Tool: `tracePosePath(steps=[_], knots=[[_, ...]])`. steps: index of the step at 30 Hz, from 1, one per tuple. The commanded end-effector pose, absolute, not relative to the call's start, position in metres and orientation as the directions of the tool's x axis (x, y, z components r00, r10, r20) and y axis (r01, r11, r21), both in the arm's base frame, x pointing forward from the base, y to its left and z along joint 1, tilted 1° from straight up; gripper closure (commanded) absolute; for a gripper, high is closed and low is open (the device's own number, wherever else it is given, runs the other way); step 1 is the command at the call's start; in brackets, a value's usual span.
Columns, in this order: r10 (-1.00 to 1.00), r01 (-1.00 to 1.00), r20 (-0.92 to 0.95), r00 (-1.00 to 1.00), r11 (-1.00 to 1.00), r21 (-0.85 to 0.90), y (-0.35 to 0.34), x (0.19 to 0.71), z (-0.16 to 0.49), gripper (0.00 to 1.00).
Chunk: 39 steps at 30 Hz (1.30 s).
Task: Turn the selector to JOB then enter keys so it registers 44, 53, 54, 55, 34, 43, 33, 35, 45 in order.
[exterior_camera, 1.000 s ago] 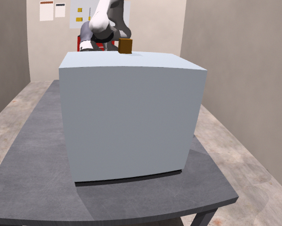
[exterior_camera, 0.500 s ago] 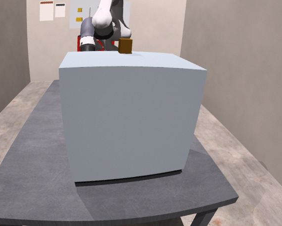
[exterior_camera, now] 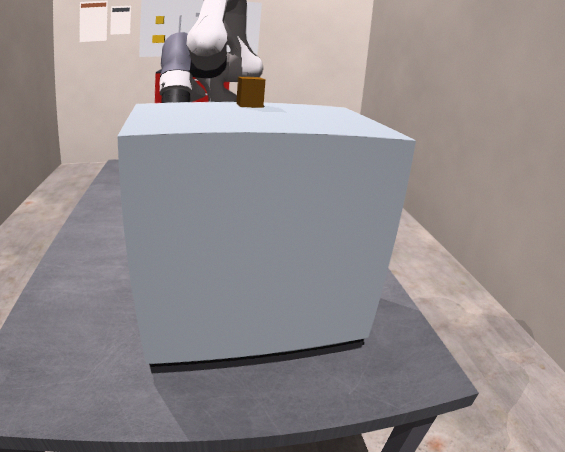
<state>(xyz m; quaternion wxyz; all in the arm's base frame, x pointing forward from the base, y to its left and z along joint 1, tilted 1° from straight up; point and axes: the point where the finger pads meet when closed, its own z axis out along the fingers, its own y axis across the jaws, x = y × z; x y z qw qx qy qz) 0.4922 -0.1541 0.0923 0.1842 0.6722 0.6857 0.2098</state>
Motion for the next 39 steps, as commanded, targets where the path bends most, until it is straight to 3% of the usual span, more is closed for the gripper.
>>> tracePosePath(steps=[1,30,39], knots=[[0.999,0.848,0.044,-0.002,-0.021,0.530,-0.156,0.492,0.093,0.90],[0.999,0.848,0.043,-0.003,-0.020,0.530,-0.154,0.491,0.092,0.90],[0.999,0.847,0.018,-0.043,0.027,0.531,-0.056,0.469,0.065,0.90]])
